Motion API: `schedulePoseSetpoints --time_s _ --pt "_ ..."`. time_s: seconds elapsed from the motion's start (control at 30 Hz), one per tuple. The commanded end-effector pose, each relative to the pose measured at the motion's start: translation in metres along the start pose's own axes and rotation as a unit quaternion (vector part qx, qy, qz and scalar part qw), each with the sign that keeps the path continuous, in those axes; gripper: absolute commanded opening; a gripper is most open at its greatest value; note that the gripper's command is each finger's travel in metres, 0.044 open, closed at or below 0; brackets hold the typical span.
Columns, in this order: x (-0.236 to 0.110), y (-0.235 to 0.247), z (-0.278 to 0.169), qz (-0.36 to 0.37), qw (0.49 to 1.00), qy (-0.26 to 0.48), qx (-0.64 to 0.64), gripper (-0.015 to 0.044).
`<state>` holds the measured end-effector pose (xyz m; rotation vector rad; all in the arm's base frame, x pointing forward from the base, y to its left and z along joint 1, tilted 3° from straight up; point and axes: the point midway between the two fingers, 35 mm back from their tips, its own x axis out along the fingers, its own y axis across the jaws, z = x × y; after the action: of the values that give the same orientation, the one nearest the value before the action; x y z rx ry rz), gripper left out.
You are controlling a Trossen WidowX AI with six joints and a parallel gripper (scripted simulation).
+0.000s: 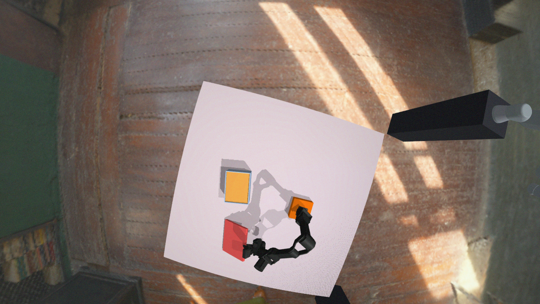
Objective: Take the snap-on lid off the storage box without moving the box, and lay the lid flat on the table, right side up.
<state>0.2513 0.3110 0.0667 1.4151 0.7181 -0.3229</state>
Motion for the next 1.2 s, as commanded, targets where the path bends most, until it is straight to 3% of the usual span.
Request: schedulePoseSetpoints --time_s 0.0,1.17 --pt "0.01 -0.018 0.005 -0.019 1.0 -0.008 -0.013 0.0" --pt "0.027 -0.04 0.006 -0.019 1.0 -0.008 -0.013 0.0"
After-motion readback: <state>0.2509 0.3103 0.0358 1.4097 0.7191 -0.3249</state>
